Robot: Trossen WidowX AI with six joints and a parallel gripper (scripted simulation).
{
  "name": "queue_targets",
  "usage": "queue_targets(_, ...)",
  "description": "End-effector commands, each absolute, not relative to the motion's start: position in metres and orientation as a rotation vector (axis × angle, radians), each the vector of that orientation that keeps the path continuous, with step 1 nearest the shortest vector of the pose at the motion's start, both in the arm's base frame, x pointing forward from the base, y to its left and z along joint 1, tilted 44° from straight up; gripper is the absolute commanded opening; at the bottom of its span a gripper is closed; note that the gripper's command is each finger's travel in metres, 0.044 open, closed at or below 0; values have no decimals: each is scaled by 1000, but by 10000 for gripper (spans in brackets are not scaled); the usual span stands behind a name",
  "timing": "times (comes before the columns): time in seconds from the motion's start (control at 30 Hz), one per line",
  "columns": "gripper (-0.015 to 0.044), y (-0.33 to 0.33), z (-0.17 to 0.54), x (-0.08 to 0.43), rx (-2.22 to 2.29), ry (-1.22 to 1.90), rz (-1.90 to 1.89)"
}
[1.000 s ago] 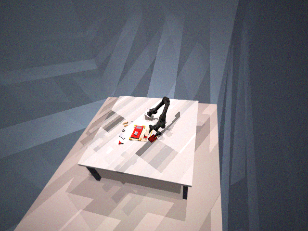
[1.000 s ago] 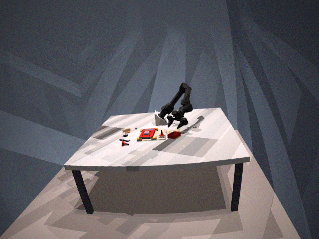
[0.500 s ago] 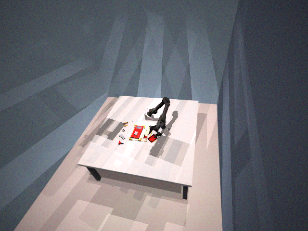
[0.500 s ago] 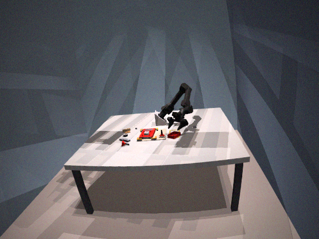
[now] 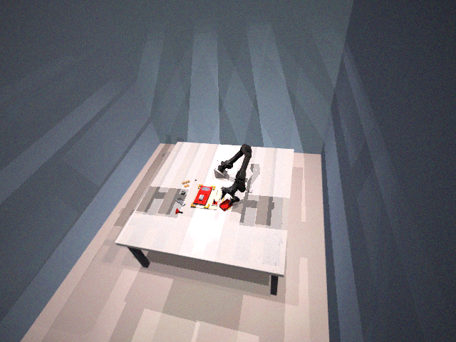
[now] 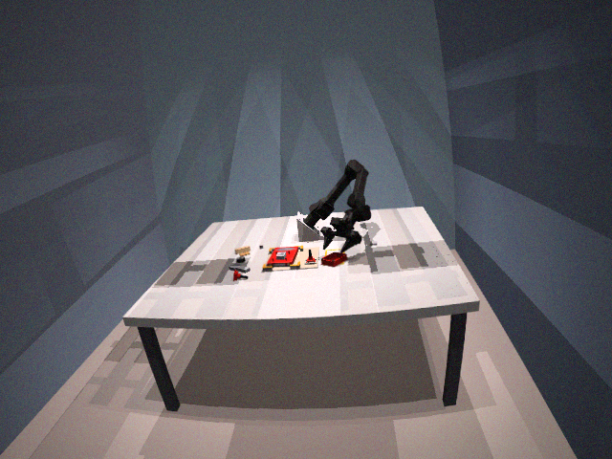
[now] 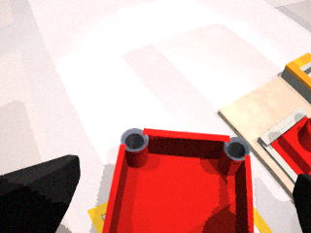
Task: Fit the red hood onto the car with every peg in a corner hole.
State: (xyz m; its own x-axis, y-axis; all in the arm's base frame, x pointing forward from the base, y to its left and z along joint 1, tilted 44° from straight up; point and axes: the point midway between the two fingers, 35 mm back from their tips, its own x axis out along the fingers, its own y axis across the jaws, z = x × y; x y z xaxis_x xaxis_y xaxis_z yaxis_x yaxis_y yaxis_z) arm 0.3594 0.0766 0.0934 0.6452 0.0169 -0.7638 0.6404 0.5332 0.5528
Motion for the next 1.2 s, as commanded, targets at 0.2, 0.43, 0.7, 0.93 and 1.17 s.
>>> queue_targets(0.2,440,83,89,359,952,796,-424)
queue_targets(0.43,440,87,85,358,953,795,-423)
queue_targets(0.7,440,90,83,358,954,793,-422)
queue_targets(0.93,440,92,81,358,954,794,-422)
queue_targets(1.17,440,95,78,358,954,794,-422)
